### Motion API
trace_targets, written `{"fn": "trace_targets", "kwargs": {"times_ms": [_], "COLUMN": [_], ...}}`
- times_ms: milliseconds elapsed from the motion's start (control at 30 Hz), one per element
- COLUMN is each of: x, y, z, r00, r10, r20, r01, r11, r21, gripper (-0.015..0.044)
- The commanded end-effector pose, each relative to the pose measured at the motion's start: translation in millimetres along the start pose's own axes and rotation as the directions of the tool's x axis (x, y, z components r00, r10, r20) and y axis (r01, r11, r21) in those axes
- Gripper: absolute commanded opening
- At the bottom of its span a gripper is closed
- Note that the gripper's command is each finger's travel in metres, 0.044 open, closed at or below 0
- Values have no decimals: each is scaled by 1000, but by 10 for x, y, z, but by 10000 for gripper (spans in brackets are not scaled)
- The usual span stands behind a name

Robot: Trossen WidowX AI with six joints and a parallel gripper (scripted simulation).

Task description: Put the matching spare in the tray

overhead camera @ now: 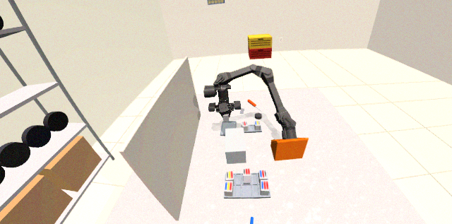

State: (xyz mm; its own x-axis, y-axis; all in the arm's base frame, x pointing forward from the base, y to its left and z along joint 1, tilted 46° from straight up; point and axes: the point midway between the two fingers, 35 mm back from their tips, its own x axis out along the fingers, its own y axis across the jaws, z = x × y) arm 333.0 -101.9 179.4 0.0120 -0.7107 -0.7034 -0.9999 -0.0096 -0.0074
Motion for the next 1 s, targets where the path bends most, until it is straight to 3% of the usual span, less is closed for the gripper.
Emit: {"fn": "trace_targets", "kwargs": {"times_ms": [0,967], "x": [35,263], "y": [1,3], "z": [-2,-8], "r00": [1000,1000], "r10": [0,0], "r20": [-2,-3], "r01": [0,0], "r11": [1000,1000], "r21": [-3,-3], "gripper": [0,0]}}
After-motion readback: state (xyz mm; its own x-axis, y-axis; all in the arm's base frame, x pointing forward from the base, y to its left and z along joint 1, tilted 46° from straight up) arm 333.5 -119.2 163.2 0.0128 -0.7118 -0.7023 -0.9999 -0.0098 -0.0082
